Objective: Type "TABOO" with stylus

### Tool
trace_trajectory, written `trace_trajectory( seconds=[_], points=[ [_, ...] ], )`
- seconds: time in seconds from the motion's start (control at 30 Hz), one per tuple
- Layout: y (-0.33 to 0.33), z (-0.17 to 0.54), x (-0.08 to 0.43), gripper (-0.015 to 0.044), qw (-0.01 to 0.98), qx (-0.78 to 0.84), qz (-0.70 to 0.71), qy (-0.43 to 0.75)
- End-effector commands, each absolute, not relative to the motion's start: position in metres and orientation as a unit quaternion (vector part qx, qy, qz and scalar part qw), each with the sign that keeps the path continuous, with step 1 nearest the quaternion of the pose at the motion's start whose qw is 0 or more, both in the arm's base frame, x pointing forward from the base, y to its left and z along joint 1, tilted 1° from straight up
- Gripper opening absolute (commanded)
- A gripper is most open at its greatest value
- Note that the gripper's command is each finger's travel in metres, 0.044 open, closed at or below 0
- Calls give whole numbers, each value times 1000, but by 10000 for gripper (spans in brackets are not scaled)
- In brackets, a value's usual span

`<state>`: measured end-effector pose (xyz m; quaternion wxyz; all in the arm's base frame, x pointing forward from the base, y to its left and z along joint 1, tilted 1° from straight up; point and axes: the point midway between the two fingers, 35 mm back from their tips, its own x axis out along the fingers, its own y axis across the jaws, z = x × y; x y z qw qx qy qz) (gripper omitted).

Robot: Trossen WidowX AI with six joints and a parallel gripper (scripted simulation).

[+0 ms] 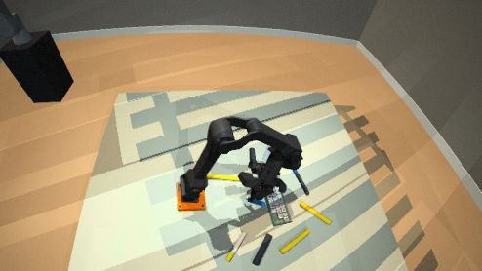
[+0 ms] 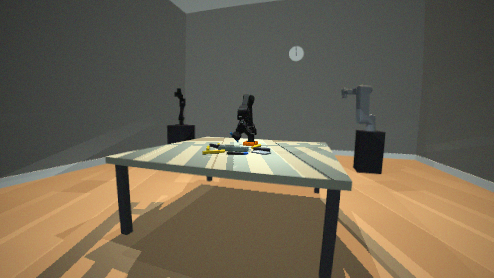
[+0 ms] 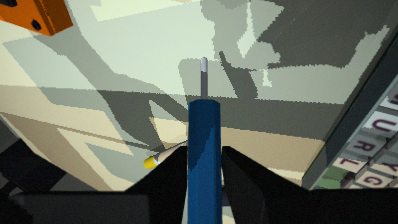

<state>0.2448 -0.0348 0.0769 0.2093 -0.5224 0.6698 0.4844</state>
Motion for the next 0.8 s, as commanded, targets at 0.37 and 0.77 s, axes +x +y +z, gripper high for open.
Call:
trace_trajectory(
  seconds=[0.37, 0.77],
  points=[
    [2, 104, 287, 0, 173, -651, 283, 683],
    [33, 120, 308, 0, 182, -719, 178, 647]
  ],
)
